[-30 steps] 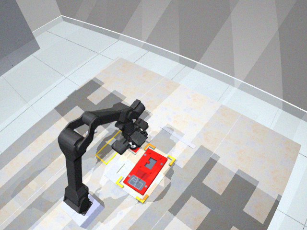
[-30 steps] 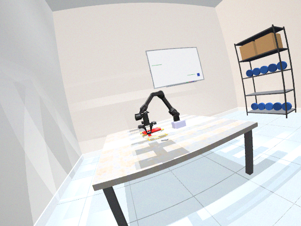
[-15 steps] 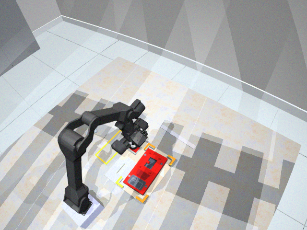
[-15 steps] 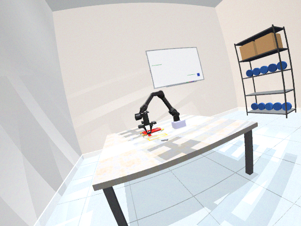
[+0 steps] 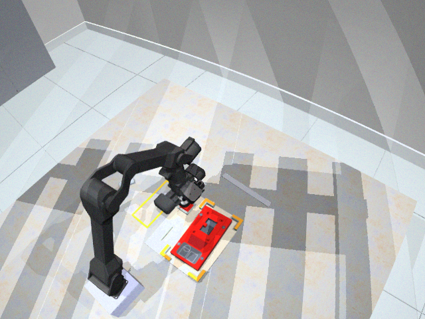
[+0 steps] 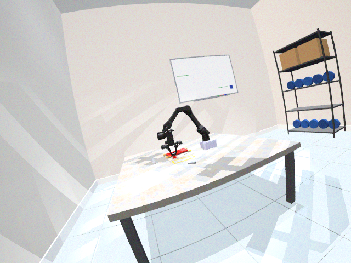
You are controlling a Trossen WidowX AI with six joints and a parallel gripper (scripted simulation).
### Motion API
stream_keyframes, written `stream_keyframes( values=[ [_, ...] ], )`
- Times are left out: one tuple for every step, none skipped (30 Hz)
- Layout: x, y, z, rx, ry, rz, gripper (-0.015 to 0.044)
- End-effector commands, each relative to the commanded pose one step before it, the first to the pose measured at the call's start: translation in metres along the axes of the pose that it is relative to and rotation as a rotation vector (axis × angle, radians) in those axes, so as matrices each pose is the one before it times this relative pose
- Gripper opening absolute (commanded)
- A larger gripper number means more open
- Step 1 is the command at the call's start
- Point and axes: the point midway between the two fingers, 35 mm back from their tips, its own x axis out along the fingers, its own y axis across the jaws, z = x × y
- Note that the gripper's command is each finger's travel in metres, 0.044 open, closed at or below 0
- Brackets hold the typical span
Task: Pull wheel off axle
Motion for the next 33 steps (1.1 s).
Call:
stream_keyframes(
  values=[
    [-0.00389,-0.00049,0.00011,-0.0003,0.00037,0.00066,0.0000],
    [-0.00033,0.00002,0.00000,0.0000,0.00002,0.00005,0.0000],
    [-0.00033,0.00001,0.00000,0.0000,0.00002,0.00005,0.0000],
    [-0.00033,0.00001,0.00000,0.0000,0.00002,0.00005,0.0000],
    [-0.00033,0.00001,0.00000,0.0000,0.00002,0.00005,0.0000],
    [-0.00033,0.00001,0.00000,0.0000,0.00002,0.00005,0.0000],
    [-0.00033,0.00001,0.00000,0.0000,0.00002,0.00005,0.0000],
    [-0.00033,0.00001,0.00000,0.0000,0.00002,0.00005,0.0000],
    [-0.00033,0.00001,0.00000,0.0000,0.00002,0.00005,0.0000],
    [-0.00033,0.00001,0.00000,0.0000,0.00002,0.00005,0.0000],
    [-0.00033,0.00001,0.00000,0.0000,0.00002,0.00005,0.0000],
    [-0.00033,0.00001,0.00000,0.0000,0.00002,0.00005,0.0000],
    [-0.00033,0.00001,0.00000,0.0000,0.00002,0.00005,0.0000],
    [-0.00033,0.00001,0.00000,0.0000,0.00002,0.00005,0.0000],
    [-0.00033,0.00001,0.00000,0.0000,0.00002,0.00005,0.0000],
    [-0.00033,0.00001,0.00000,0.0000,0.00002,0.00005,0.0000],
    [-0.00033,0.00001,0.00000,0.0000,0.00002,0.00005,0.0000],
    [-0.00033,0.00001,0.00000,0.0000,0.00002,0.00005,0.0000],
    [-0.00033,0.00001,0.00000,0.0000,0.00002,0.00005,0.0000],
    [-0.00033,0.00001,0.00000,0.0000,0.00002,0.00005,0.0000],
    [-0.00033,0.00001,0.00000,0.0000,0.00002,0.00005,0.0000],
    [-0.00033,0.00001,0.00000,0.0000,0.00002,0.00005,0.0000],
    [-0.00033,0.00001,0.00000,0.0000,0.00002,0.00005,0.0000],
    [-0.00033,0.00001,0.00000,0.0000,0.00002,0.00005,0.0000],
    [-0.00033,0.00001,0.00000,0.0000,0.00002,0.00005,0.0000],
    [-0.00033,0.00001,0.00000,0.0000,0.00002,0.00005,0.0000],
    [-0.00033,0.00001,0.00000,0.0000,0.00002,0.00005,0.0000],
    [-0.00033,0.00001,0.00000,0.0000,0.00002,0.00005,0.0000],
    [-0.00033,0.00001,0.00000,0.0000,0.00002,0.00005,0.0000],
    [-0.00033,0.00001,0.00000,0.0000,0.00002,0.00005,0.0000],
    [-0.00033,0.00001,0.00000,0.0000,0.00002,0.00005,0.0000],
    [-0.00033,0.00001,0.00000,0.0000,0.00002,0.00005,0.0000],
    [-0.00033,0.00000,0.00000,0.0000,0.00002,0.00005,0.0000]
  ],
)
